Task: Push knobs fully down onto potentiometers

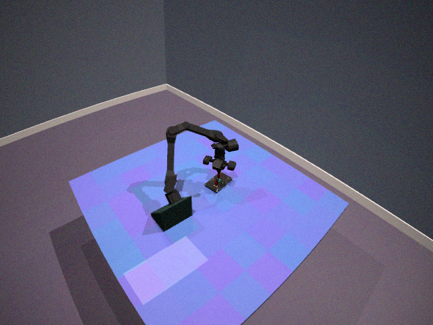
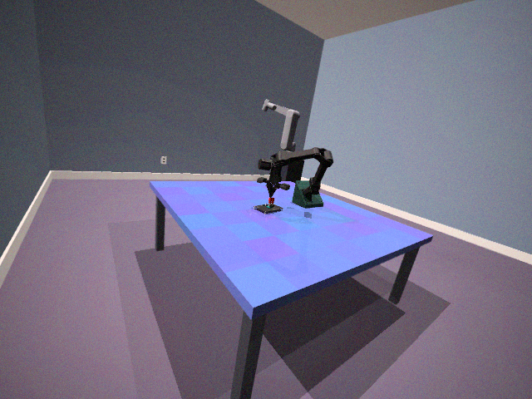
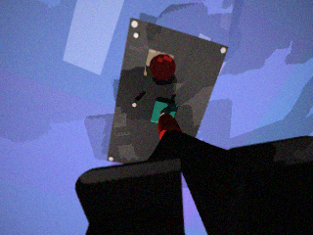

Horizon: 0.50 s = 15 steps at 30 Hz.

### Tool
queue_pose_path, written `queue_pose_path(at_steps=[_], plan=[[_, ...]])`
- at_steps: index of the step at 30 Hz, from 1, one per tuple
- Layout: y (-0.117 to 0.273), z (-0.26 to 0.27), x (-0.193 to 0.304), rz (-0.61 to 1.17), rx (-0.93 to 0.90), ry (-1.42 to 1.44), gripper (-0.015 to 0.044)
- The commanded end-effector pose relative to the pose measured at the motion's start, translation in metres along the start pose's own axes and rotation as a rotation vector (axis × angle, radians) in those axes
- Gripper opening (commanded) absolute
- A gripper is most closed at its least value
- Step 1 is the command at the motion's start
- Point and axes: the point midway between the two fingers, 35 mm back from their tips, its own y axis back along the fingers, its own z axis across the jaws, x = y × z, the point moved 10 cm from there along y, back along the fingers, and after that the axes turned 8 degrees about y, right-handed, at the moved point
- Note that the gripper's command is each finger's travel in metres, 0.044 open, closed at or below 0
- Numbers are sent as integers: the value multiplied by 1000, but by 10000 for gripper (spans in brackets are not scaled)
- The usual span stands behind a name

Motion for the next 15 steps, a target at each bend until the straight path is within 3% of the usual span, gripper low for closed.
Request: queue_pose_path(at_steps=[1,15], plan=[[-17,1,5,-8,19,21,0],[-20,1,5,-8,19,21,0]])
